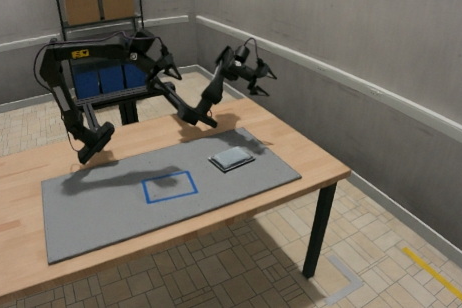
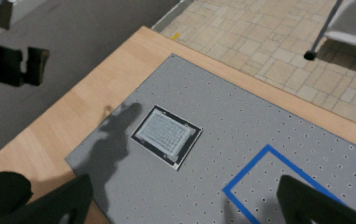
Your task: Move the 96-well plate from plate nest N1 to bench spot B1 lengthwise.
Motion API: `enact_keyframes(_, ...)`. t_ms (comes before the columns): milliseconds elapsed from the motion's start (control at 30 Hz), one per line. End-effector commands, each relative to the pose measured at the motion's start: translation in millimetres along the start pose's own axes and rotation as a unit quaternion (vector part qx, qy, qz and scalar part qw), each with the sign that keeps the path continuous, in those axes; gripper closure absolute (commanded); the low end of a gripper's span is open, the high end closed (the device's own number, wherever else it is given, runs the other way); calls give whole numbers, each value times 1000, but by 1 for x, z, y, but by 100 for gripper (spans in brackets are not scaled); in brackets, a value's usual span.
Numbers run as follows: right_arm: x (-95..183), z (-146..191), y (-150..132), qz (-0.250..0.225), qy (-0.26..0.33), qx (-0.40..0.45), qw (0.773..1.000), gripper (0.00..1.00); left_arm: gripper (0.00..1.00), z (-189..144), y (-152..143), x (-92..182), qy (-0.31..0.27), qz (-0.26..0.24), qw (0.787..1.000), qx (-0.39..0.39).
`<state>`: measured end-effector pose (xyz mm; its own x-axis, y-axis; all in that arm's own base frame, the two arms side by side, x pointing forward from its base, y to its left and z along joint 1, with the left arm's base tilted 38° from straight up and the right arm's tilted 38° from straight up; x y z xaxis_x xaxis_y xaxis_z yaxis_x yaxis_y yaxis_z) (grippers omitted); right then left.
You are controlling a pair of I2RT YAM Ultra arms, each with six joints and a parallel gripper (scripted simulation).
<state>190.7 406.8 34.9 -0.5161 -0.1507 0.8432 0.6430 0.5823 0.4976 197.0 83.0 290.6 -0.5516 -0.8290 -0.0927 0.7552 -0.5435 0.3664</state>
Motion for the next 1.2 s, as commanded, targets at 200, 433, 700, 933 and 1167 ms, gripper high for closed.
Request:
enact_keyframes(200,38,5,-61,-83,121,130,981,0,0,-27,1,13,-42,12,999,6)
enact_keyframes(433,44,-2,-86,-92,138,161,973,0,0,-30,5,14,-43,12,999,8)
enact_keyframes(700,47,-10,-105,-94,146,181,968,0,0,-39,10,15,-45,14,999,9)
enact_keyframes(933,49,-12,-113,-95,151,188,966,0,0,-46,19,16,-49,9,999,14)
enact_keyframes(1167,49,-13,-115,-94,152,190,965,0,0,-64,19,17,-53,8,999,-4)
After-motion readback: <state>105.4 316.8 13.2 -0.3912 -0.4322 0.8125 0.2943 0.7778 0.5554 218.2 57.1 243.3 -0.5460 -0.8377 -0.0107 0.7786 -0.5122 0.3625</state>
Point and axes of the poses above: on each arm, the point where the finger pads meet when closed, its own x axis back along the fingers, its own z axis across the jaws, y = z × x, the point moved 2 cm from there along x, back along the fingers, and after that the axes turned 10 degrees about -x, right-handed, at the moved point
